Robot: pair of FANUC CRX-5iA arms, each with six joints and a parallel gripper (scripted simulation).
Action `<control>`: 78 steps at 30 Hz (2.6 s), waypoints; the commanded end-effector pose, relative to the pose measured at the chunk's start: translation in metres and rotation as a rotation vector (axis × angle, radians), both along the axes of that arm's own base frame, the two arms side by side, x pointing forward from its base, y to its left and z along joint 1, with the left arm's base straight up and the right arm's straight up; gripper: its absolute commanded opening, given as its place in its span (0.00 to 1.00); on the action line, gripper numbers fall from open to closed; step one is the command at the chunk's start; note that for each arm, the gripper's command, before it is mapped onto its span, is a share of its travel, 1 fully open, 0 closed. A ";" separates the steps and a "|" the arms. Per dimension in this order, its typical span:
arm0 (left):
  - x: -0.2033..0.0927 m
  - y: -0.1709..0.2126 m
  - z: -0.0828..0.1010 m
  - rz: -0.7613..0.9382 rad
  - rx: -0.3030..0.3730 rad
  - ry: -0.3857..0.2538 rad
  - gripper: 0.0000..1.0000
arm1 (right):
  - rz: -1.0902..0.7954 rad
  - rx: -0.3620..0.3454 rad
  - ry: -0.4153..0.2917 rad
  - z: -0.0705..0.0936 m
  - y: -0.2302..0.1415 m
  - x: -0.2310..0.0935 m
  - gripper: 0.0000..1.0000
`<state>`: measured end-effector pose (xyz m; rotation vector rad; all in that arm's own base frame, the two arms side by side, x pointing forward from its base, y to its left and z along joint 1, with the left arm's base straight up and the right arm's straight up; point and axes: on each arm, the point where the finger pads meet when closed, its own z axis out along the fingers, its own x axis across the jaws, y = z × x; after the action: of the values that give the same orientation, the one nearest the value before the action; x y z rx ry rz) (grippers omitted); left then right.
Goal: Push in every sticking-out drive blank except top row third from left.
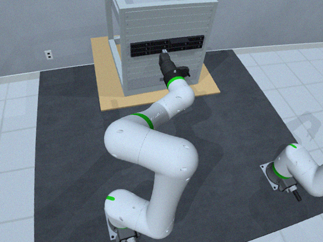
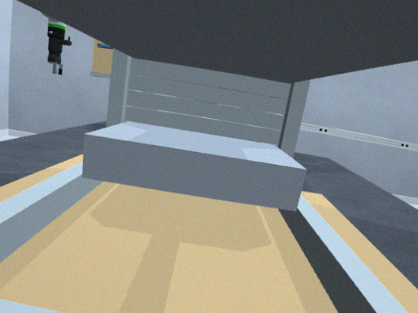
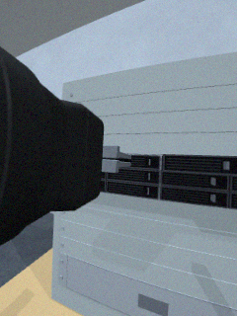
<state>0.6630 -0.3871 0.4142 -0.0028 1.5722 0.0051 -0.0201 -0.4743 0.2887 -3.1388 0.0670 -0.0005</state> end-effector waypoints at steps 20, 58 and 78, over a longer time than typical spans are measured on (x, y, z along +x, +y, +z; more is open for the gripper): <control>-0.026 0.000 0.001 0.001 -0.001 -0.001 1.00 | 0.000 -0.002 0.000 0.001 0.000 0.000 1.00; -0.026 0.000 0.001 0.001 -0.001 -0.001 1.00 | 0.000 -0.002 0.000 0.001 0.000 0.000 1.00; -0.026 0.000 0.001 0.001 -0.001 -0.001 1.00 | 0.000 -0.002 0.000 0.001 0.000 0.000 1.00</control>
<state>0.6372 -0.3870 0.4144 -0.0037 1.5723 0.0056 -0.0201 -0.4743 0.2887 -3.1388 0.0670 -0.0005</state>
